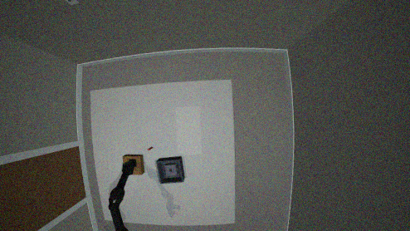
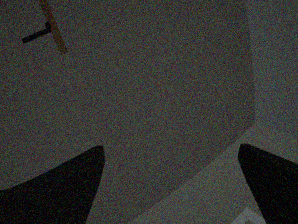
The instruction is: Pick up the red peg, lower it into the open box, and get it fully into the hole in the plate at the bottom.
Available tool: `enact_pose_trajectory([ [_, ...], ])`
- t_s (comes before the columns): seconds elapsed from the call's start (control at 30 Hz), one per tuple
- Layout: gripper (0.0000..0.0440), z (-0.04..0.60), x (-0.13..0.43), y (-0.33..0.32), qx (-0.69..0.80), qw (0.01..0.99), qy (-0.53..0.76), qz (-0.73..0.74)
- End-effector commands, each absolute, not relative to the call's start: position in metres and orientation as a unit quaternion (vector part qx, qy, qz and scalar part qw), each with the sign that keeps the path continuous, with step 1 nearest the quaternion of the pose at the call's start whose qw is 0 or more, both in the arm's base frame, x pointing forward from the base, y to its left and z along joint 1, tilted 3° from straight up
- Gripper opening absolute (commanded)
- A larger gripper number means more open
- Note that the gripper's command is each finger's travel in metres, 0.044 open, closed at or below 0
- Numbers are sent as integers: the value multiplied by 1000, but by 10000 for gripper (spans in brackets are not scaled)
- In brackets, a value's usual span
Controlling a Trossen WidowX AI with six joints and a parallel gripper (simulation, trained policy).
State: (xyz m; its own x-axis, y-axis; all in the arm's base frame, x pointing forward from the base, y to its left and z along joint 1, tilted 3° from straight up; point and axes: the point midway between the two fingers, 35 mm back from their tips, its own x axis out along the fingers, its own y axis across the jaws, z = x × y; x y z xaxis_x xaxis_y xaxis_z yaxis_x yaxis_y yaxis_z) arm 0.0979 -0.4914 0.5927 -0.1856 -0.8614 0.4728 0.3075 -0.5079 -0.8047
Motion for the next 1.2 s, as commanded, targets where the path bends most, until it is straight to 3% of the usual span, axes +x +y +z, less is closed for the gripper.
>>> enact_pose_trajectory([
  [0.0, 418, 585, 102, -495, -489, 417, 290, -709],
  [0.07, 440, 567, 113, -503, -482, 442, 304, -693],
  [0.6, 440, 413, 219, -509, -355, 640, 371, -571],
  [0.9, 440, 333, 282, -459, -262, 720, 411, -493],
  [1.17, 440, 276, 331, -377, -170, 771, 443, -424],
])
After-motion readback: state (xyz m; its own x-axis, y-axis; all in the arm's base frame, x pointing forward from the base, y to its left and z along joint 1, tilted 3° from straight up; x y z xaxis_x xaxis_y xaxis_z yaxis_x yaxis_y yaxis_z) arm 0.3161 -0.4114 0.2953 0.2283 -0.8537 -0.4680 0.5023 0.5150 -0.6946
